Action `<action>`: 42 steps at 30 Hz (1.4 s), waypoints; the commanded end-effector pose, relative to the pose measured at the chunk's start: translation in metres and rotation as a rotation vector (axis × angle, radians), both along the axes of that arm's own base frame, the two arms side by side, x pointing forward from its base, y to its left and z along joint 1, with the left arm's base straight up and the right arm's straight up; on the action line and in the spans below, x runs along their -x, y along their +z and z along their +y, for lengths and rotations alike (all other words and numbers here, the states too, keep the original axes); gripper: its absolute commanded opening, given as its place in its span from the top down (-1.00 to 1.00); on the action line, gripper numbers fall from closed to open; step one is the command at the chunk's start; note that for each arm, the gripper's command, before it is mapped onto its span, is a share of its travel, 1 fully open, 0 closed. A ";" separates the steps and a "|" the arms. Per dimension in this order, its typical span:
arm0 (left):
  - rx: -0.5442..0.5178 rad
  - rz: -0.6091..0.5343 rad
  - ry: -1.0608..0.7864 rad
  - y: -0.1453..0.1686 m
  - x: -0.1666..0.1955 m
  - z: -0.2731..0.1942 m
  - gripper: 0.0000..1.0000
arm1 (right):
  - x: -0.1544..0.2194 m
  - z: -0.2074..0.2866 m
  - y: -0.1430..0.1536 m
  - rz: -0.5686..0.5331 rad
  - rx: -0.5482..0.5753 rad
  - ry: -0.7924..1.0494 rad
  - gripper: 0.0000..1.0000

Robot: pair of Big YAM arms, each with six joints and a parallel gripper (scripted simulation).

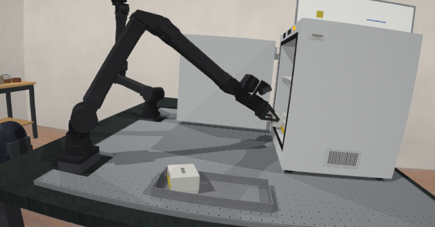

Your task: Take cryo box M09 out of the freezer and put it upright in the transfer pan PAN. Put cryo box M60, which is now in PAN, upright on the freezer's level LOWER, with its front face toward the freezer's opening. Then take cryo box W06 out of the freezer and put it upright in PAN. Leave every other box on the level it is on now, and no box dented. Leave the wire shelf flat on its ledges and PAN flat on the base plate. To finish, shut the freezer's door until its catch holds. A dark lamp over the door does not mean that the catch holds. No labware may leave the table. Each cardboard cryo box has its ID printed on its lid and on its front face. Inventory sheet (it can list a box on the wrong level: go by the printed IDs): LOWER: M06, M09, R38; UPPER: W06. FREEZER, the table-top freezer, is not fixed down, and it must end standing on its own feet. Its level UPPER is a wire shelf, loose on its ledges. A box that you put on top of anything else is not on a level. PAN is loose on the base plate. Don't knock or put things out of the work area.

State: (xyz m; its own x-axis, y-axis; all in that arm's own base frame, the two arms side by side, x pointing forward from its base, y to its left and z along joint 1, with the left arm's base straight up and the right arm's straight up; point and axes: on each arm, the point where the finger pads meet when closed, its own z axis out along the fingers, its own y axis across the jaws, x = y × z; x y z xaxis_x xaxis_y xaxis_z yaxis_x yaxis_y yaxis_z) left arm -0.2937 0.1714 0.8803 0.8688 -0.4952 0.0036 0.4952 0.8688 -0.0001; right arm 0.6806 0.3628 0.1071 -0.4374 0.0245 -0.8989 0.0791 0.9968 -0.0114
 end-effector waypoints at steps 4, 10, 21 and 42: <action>-0.017 0.028 -0.011 0.004 -0.014 -0.008 1.00 | 0.010 0.012 0.038 -0.065 -0.052 0.003 -0.53; -0.017 0.028 -0.011 0.004 -0.014 -0.008 1.00 | 0.016 0.012 0.038 -0.065 -0.053 0.002 -0.53; -0.017 0.028 -0.011 0.004 -0.014 -0.008 1.00 | 0.035 0.012 0.038 -0.064 -0.053 0.003 -0.53; -0.017 0.028 -0.011 0.004 -0.014 -0.008 1.00 | 0.063 0.014 0.028 -0.052 -0.046 0.002 -0.53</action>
State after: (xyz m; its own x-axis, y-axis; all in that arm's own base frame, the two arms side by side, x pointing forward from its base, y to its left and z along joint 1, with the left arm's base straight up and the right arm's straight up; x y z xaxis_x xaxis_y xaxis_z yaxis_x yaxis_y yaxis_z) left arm -0.2936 0.1714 0.8803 0.8688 -0.4952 0.0036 0.4952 0.8688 -0.0001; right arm 0.6205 0.3688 0.1156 -0.4308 0.0270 -0.9020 0.0763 0.9971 -0.0066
